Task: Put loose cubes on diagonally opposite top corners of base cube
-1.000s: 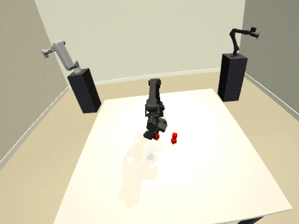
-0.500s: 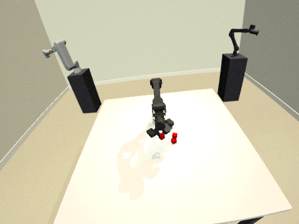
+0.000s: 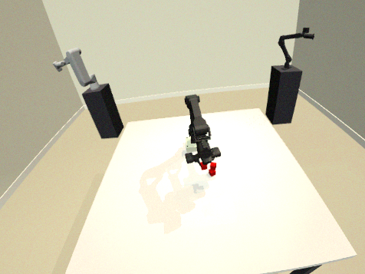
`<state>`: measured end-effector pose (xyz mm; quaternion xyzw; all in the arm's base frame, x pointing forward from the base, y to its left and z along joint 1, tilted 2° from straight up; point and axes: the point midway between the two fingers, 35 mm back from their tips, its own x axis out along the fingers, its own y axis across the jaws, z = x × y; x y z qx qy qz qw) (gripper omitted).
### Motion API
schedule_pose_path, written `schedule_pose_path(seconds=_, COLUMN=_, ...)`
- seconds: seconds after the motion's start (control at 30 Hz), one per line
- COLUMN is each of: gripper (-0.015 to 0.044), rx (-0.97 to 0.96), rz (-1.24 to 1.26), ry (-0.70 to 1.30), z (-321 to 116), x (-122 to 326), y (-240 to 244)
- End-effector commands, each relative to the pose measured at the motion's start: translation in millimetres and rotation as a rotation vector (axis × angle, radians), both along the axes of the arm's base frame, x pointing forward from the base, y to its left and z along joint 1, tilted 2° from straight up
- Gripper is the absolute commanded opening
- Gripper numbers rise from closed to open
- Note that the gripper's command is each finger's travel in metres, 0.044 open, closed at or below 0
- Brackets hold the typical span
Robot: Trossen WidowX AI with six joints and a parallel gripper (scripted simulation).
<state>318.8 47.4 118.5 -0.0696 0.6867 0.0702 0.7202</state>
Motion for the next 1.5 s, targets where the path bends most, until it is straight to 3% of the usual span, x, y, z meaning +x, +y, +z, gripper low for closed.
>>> schedule_pose_path(seconds=0.0, gripper=0.0105, rx=0.002, rz=-0.113, ry=-0.003, z=-0.9, x=-2.6, y=8.8)
schedule_pose_path(seconds=0.5, gripper=0.0105, rx=0.023, rz=-0.505, ry=-0.001, z=-4.9, x=-14.7, y=41.1)
schedule_pose_path(seconds=1.47, gripper=0.0105, rx=0.024, rz=-0.518, ry=0.000, z=-39.2, x=-14.9, y=42.0)
